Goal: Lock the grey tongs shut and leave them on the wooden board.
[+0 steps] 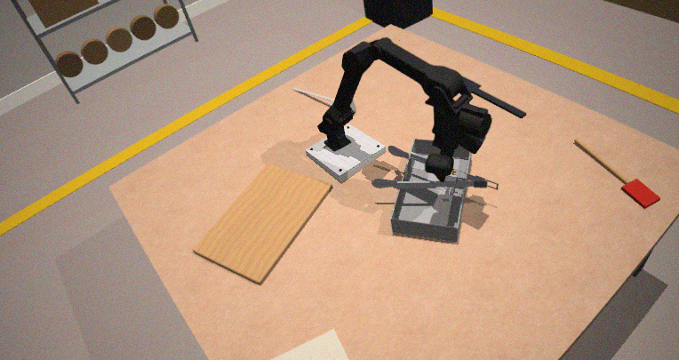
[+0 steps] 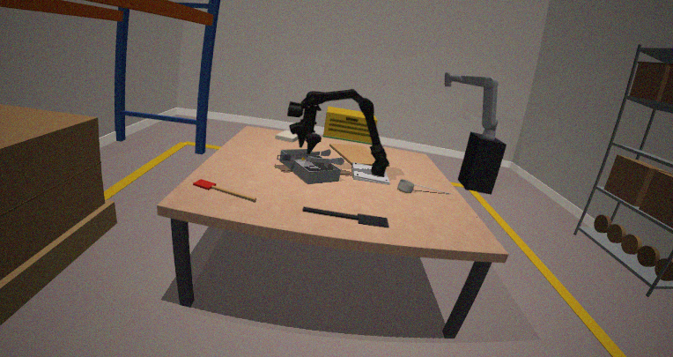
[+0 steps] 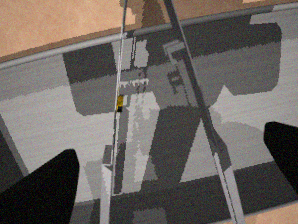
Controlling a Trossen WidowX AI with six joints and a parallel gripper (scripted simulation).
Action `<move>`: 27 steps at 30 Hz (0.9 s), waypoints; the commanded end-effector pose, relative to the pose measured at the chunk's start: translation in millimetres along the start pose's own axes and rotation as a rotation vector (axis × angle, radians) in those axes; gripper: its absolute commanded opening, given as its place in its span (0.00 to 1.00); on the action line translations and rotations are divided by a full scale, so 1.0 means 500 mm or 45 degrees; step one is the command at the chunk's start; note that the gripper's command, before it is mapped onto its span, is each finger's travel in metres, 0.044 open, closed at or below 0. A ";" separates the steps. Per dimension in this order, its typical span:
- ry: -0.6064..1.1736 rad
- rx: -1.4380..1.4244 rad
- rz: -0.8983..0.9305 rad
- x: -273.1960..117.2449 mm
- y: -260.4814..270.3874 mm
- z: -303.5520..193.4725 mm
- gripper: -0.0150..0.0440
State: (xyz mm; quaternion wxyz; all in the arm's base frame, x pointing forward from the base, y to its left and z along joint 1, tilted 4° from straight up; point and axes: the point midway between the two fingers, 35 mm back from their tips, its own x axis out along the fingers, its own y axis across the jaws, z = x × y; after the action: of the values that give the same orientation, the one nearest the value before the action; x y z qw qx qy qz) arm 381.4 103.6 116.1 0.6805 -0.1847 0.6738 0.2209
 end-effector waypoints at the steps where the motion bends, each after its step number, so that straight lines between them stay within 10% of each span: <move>1: 0.004 -0.002 0.008 0.018 0.001 0.001 1.00; 27: 0.004 -0.002 0.009 0.104 0.003 -0.003 1.00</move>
State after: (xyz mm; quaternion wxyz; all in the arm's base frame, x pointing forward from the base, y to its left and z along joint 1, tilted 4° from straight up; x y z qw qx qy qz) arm 380.3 105.9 71.3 0.6798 -0.1869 0.6732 0.2230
